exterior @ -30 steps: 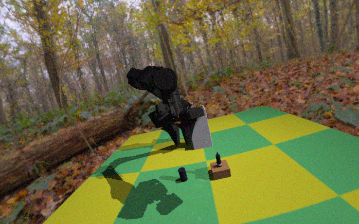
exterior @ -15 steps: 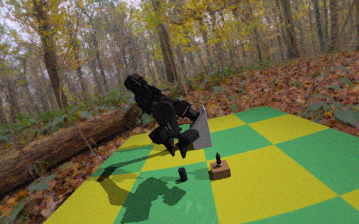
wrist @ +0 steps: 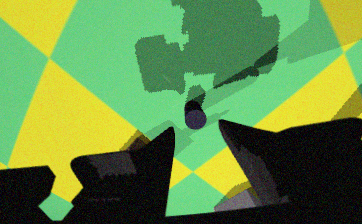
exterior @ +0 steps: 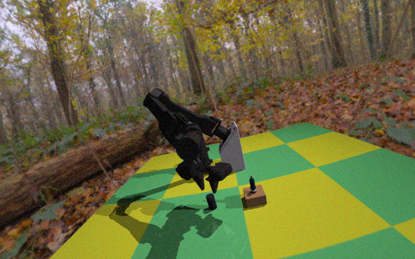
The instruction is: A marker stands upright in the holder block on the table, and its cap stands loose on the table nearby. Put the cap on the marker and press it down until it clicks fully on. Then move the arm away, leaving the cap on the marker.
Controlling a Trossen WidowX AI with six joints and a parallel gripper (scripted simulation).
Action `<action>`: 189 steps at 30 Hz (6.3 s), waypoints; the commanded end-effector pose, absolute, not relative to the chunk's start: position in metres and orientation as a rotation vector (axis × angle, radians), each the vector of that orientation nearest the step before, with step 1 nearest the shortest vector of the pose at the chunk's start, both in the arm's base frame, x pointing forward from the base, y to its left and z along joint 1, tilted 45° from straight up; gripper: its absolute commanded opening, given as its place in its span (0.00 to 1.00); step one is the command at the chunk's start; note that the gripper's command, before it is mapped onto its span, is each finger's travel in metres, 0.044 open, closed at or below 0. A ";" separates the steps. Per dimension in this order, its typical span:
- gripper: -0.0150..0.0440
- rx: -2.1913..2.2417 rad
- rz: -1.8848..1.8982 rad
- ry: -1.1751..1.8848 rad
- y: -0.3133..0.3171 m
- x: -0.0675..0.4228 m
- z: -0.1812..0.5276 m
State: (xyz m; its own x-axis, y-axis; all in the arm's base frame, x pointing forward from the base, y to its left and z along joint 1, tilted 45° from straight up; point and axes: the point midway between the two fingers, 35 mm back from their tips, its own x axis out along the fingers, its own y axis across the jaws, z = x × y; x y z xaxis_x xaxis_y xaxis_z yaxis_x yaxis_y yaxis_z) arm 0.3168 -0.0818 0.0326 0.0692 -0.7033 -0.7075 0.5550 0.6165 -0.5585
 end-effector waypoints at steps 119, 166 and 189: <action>0.25 -0.155 -0.947 1.169 0.058 0.307 -0.030; 0.25 -0.157 -0.949 1.167 0.018 0.311 -0.070; 1.00 -0.150 -0.950 1.169 0.019 0.310 -0.070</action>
